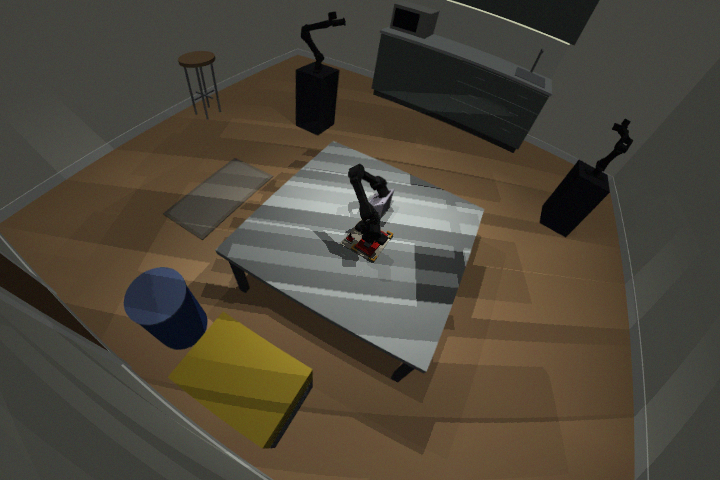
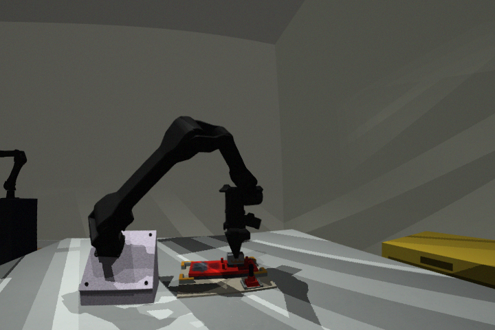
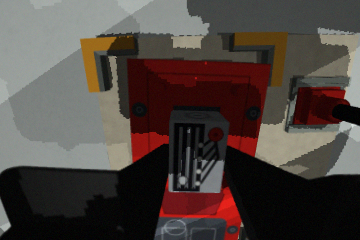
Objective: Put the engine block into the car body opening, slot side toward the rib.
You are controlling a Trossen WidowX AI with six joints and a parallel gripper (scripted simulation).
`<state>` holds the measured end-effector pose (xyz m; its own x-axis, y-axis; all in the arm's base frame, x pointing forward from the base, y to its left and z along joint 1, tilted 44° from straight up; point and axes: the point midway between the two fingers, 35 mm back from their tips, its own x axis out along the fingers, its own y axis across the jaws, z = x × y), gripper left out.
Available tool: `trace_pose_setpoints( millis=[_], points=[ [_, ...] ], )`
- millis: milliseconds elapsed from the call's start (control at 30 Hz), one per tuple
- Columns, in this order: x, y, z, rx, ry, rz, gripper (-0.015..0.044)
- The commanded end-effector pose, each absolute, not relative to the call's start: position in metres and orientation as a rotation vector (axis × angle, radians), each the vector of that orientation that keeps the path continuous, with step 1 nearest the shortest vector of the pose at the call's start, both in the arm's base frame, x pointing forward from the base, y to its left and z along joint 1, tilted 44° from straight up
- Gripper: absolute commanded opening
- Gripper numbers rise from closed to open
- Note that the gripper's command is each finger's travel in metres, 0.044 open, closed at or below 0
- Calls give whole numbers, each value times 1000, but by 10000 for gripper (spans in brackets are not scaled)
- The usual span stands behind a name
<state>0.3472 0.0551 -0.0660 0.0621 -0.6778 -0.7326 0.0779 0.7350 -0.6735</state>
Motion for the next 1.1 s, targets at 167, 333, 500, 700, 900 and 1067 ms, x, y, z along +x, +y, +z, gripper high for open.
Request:
trace_pose_setpoints(
  millis=[167, 333, 500, 700, 900, 1067],
  points=[
    [347, 53, -69, -542, 1403, -614, 158],
    [347, 51, -70, -541, 1403, -614, 158],
    [347, 50, -71, -542, 1403, -614, 158],
    [347, 49, -73, -542, 1403, -614, 158],
    [348, 47, -74, -542, 1403, -614, 158],
    [348, 48, -73, -537, 1403, -615, 211]
  ],
)
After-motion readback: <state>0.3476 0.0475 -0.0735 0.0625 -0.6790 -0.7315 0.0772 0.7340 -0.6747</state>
